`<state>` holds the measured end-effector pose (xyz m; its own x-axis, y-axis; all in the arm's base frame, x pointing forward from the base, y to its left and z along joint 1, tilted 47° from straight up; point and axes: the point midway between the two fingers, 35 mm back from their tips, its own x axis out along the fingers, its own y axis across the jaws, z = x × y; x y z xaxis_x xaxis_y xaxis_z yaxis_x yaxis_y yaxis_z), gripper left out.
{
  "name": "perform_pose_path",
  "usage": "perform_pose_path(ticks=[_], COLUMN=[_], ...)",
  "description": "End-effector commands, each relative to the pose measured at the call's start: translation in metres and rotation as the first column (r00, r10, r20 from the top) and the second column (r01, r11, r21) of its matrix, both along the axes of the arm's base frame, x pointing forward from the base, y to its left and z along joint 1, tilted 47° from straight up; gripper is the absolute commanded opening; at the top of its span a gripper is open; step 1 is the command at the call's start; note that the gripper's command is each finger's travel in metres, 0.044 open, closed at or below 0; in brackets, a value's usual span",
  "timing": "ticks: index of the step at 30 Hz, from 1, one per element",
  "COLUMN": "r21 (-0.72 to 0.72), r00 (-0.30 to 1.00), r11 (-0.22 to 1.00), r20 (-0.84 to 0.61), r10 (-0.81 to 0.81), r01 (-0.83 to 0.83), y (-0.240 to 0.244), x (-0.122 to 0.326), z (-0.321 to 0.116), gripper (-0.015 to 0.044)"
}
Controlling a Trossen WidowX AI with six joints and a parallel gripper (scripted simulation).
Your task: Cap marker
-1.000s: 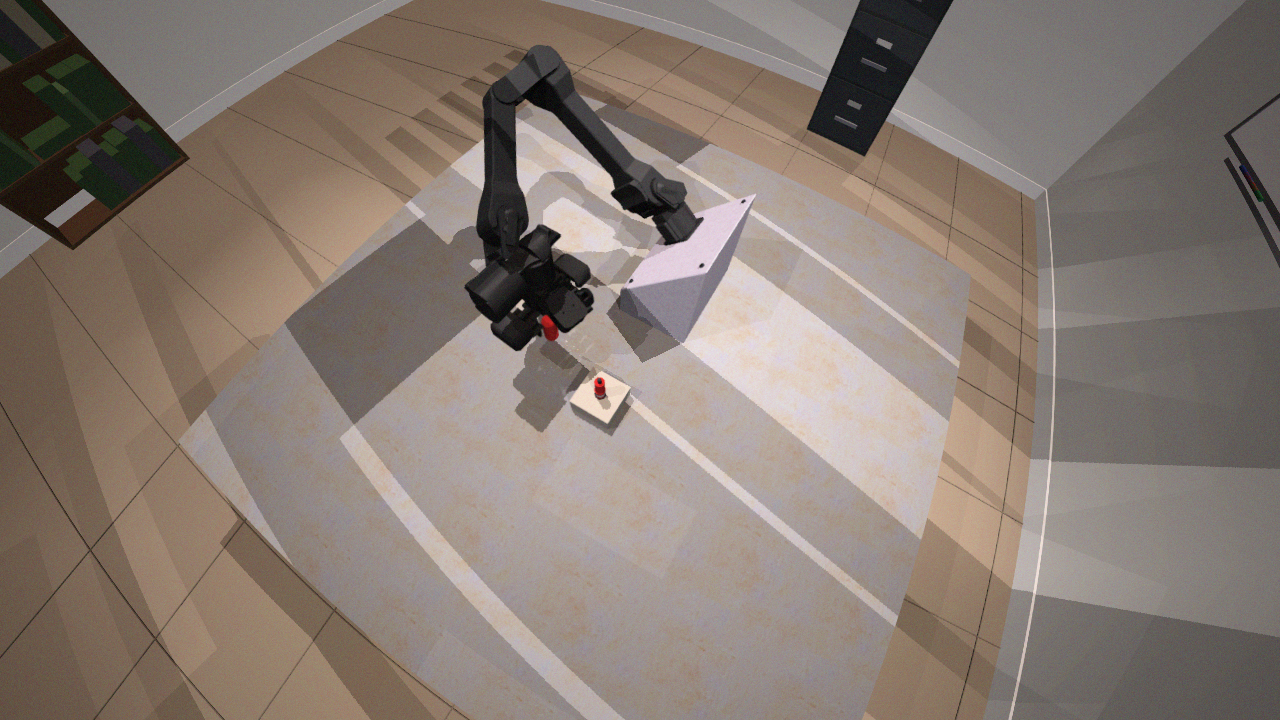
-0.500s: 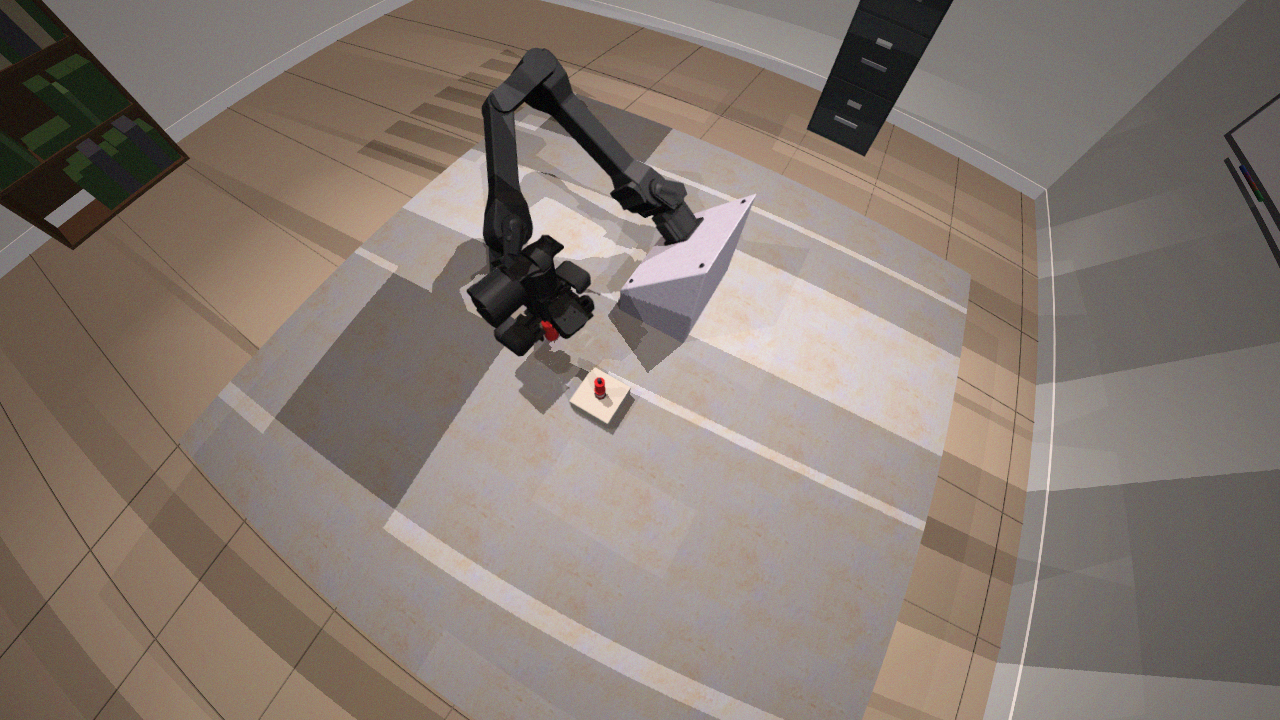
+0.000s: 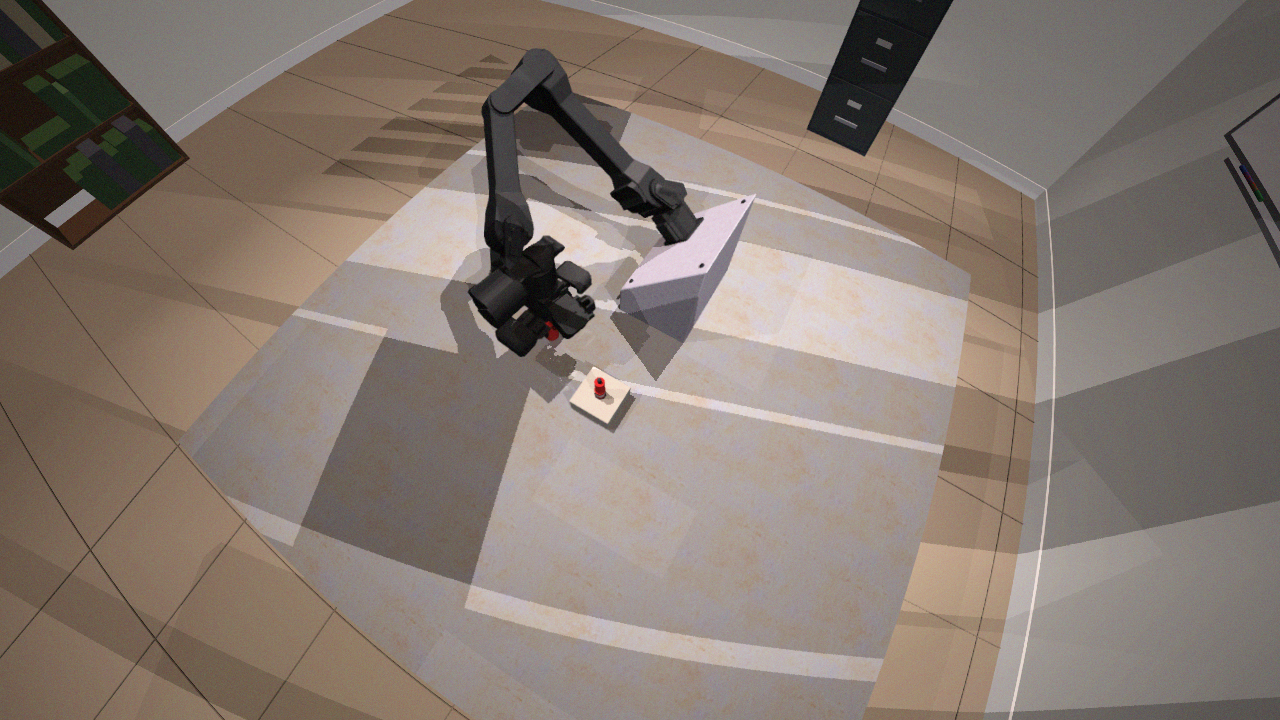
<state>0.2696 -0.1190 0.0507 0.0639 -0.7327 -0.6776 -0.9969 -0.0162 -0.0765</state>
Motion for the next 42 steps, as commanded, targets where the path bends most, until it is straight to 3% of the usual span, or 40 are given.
perform_pose_path(ticks=[1, 23, 42], r21=[0.001, 0.002, 0.021], r00=[1.000, 1.000, 1.000], r11=[1.000, 1.000, 1.000], r20=[0.002, 0.001, 0.002], r10=[0.000, 0.000, 0.005], r01=[0.000, 0.000, -0.005], y=[0.005, 0.043, 0.086], x=[0.001, -0.003, 0.024], z=[0.004, 0.040, 0.024], gripper=[0.0000, 0.0000, 0.0000])
